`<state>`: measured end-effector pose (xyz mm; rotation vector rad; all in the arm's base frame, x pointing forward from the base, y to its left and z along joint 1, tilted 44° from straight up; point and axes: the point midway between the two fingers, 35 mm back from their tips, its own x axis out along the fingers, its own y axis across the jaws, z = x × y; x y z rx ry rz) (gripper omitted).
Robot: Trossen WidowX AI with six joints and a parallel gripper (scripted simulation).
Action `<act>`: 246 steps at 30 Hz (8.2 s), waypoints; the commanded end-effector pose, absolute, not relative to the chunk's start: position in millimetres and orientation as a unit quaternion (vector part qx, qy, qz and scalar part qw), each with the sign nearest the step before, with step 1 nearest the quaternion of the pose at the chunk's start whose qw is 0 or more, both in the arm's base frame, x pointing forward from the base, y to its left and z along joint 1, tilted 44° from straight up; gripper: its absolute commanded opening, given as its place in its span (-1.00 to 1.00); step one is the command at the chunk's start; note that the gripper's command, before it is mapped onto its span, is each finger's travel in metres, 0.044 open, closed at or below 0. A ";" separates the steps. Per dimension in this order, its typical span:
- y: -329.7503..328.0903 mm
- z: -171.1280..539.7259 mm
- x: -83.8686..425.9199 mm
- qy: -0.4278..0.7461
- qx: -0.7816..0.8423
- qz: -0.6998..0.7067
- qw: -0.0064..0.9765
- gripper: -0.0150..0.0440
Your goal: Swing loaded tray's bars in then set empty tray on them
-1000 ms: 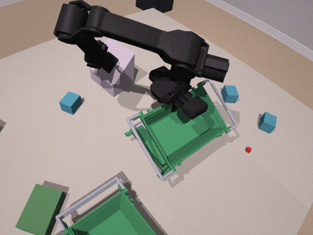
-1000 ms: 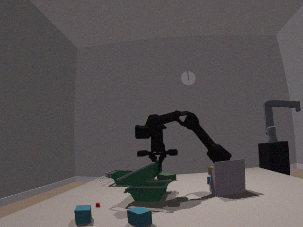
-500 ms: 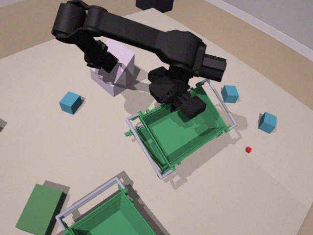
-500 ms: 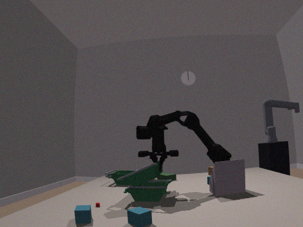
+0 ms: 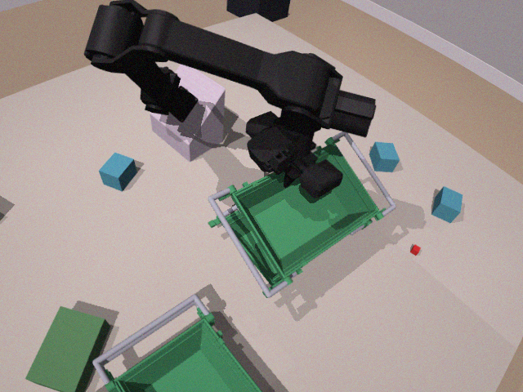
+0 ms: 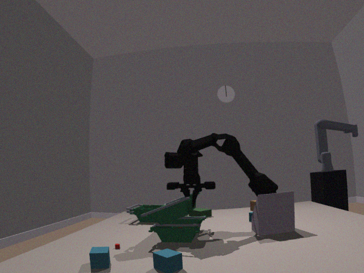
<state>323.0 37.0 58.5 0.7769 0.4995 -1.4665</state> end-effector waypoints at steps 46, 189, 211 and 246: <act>33.6 54.9 318.4 0.226 0.337 -0.652 0.641 -0.49; 27.6 45.9 314.3 0.220 0.341 -0.645 0.648 -0.49; 20.5 38.4 308.1 0.226 0.337 -0.652 0.641 -0.49; 20.5 38.4 308.1 0.226 0.337 -0.652 0.641 -0.49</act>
